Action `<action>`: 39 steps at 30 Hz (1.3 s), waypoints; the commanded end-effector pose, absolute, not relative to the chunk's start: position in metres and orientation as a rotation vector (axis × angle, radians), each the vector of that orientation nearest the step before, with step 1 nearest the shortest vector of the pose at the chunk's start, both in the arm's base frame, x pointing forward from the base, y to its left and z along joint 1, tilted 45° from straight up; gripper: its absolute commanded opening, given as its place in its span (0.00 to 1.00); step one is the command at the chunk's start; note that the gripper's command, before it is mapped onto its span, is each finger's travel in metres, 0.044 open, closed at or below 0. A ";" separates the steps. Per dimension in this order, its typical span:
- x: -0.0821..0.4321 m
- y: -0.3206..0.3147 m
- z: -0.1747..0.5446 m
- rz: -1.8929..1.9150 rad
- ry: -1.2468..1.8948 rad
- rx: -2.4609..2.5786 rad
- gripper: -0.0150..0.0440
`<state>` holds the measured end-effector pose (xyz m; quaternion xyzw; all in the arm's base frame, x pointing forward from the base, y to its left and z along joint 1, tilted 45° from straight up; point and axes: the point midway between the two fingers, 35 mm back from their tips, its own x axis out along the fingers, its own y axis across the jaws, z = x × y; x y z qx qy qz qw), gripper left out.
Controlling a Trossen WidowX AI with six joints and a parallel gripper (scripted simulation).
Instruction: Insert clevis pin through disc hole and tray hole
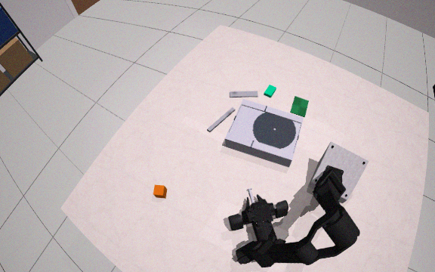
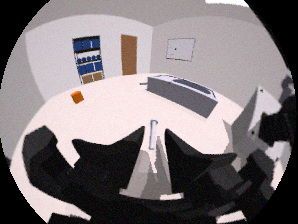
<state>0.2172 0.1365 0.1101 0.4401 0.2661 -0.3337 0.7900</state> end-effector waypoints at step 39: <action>0.210 0.084 0.091 -0.802 1.246 0.828 0.53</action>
